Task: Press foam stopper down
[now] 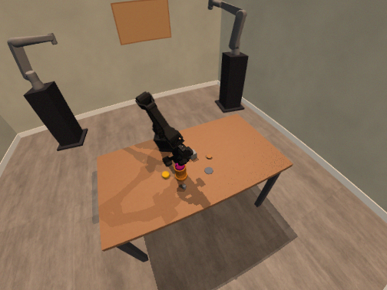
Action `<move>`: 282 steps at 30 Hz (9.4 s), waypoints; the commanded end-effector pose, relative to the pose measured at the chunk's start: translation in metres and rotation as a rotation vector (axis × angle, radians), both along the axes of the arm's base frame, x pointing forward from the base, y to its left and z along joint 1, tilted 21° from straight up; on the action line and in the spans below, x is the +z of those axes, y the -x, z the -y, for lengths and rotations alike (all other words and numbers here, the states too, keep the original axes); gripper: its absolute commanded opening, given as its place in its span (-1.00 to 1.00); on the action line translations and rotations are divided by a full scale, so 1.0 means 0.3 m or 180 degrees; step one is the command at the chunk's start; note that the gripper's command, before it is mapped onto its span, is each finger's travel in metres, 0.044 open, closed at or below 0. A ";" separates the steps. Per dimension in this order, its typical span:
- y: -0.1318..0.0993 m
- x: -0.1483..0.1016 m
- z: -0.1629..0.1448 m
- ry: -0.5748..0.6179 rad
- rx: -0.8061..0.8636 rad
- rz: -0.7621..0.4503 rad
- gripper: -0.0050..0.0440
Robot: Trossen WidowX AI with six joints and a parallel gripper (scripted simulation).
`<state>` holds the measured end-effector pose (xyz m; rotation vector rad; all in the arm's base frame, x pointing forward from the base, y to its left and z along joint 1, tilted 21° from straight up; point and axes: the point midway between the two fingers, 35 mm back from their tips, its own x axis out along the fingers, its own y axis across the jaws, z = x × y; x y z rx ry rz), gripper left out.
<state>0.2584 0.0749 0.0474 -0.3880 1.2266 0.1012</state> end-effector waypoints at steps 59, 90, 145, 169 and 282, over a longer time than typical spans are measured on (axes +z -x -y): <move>-0.003 0.000 -0.001 -0.0030 0.0023 0.0034 -0.80; -0.004 -0.006 0.000 -0.0030 0.0023 0.0034 -0.80; -0.008 -0.016 0.002 -0.0030 0.0022 0.0034 -0.80; -0.010 -0.021 0.002 -0.0030 0.0022 0.0034 -0.80; 0.052 0.186 -0.034 -0.0040 0.0045 0.0013 -0.80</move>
